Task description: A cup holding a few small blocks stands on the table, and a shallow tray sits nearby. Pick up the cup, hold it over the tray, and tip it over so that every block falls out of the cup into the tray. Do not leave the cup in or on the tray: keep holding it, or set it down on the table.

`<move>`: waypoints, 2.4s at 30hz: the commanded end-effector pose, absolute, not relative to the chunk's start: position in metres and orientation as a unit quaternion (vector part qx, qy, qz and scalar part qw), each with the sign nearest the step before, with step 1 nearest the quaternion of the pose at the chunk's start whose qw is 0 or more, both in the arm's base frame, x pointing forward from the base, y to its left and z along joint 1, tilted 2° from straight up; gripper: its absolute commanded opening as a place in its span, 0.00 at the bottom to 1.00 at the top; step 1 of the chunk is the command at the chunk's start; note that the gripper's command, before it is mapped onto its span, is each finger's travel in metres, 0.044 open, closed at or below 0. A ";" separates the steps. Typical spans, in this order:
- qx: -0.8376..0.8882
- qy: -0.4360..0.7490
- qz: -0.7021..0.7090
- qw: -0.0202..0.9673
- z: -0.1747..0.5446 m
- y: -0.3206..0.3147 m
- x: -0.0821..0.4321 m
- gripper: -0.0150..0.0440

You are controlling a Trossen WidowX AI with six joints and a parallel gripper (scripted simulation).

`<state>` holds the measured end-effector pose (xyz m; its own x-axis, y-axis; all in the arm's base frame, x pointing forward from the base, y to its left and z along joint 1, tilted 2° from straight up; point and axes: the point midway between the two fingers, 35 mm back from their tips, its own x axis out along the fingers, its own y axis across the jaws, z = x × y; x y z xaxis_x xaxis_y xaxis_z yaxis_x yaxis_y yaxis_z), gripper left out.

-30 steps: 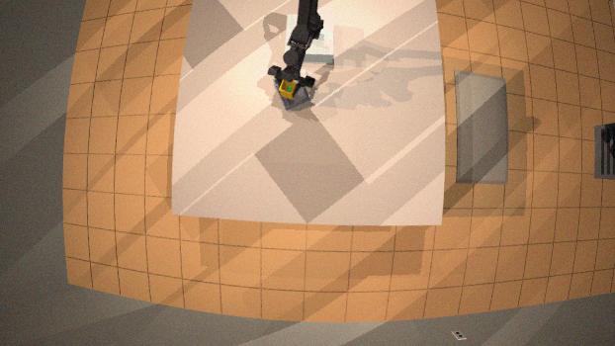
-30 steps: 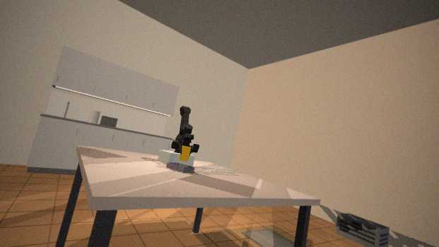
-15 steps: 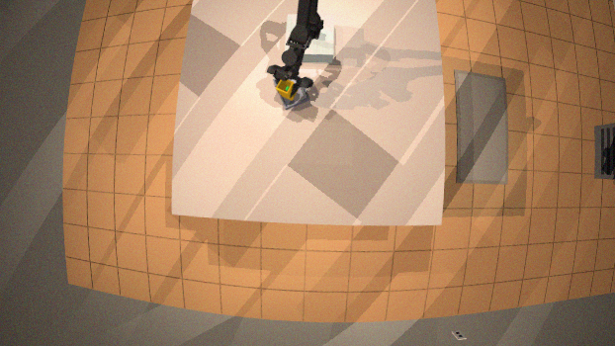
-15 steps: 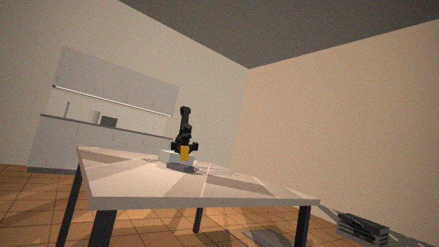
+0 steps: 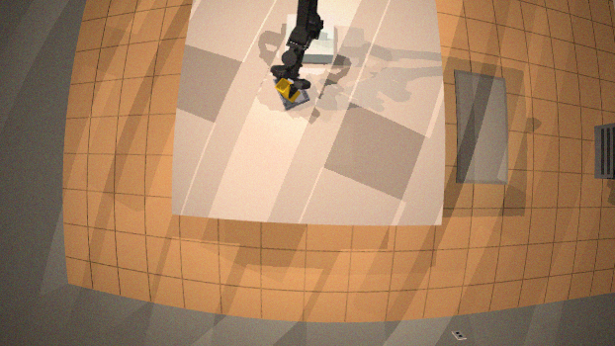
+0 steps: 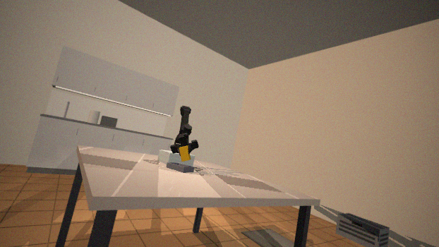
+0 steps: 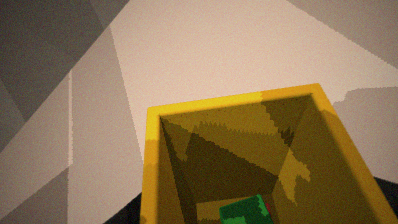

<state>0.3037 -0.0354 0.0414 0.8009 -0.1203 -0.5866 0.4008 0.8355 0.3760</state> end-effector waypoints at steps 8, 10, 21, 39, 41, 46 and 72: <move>0.361 0.260 -0.174 0.878 0.040 -0.035 0.306 0.25; 0.381 0.256 -0.179 0.870 0.040 -0.035 0.306 0.25; 0.482 0.233 -0.209 0.818 0.038 -0.035 0.308 0.25; 0.633 0.187 -0.250 0.708 0.035 -0.035 0.309 0.25; 0.648 0.182 -0.254 0.694 0.034 -0.035 0.310 0.25; 0.685 0.168 -0.264 0.658 0.033 -0.035 0.310 0.25; 0.842 0.087 -0.300 0.440 0.028 -0.035 0.313 0.25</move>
<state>0.3111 -0.0351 0.0275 0.8012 -0.1179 -0.5867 0.4448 -0.5386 0.7156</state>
